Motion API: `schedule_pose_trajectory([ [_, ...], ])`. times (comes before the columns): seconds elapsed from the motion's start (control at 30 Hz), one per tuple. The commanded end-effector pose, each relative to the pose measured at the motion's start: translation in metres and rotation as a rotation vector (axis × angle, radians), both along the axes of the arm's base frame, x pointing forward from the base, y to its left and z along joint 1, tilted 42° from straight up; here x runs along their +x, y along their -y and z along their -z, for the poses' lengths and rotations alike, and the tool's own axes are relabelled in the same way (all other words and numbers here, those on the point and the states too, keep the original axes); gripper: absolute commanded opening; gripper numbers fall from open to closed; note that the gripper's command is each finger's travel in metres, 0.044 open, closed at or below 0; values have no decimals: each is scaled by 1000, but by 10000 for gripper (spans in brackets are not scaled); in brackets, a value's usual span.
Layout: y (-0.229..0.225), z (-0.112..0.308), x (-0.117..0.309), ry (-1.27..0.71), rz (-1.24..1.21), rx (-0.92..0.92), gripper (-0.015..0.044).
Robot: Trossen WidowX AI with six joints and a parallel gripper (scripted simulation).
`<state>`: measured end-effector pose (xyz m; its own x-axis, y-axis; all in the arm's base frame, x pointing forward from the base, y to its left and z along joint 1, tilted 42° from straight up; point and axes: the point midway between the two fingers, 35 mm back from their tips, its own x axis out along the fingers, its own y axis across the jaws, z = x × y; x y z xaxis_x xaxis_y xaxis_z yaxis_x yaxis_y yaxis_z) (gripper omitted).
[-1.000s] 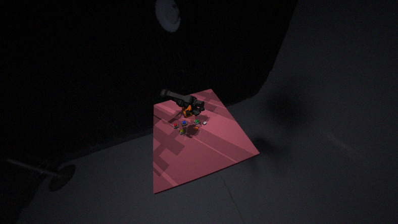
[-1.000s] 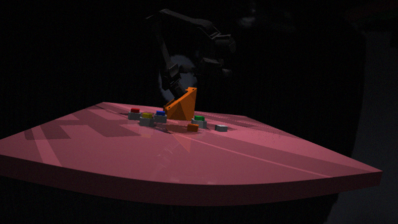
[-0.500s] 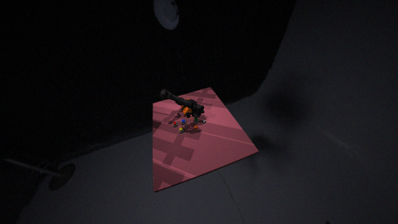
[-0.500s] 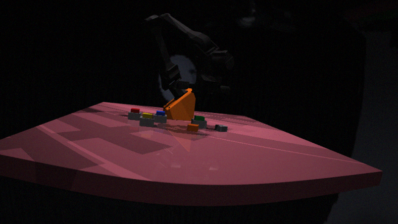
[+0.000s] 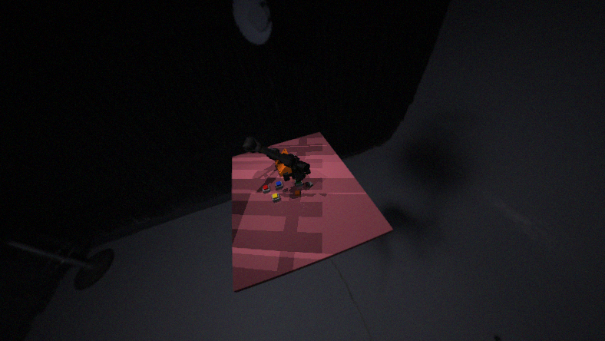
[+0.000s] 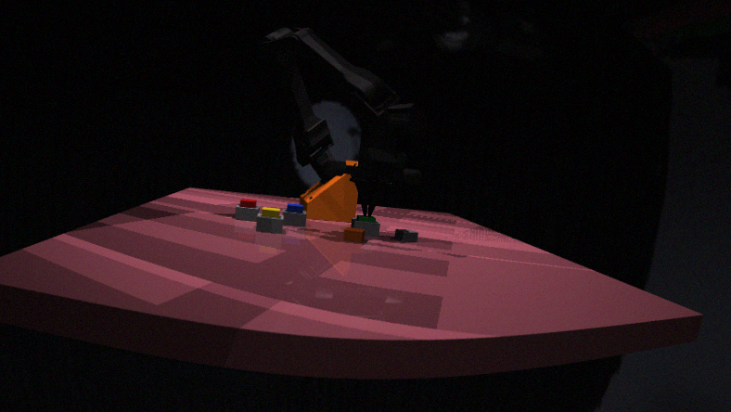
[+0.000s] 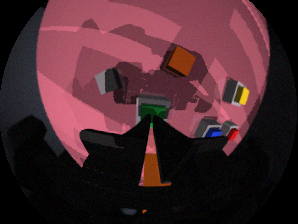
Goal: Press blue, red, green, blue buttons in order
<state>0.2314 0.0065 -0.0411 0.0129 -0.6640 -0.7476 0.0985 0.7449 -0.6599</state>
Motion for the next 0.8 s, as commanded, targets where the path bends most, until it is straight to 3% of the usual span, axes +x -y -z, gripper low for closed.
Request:
schedule_pose_trajectory([
  [0.0,3,2,-1,-5,-4,-7,20],
  [0.53,3,2,-1,-5,-4,-7,20],
  [0.77,-20,-23,-1,-5,-4,-5,20],
])
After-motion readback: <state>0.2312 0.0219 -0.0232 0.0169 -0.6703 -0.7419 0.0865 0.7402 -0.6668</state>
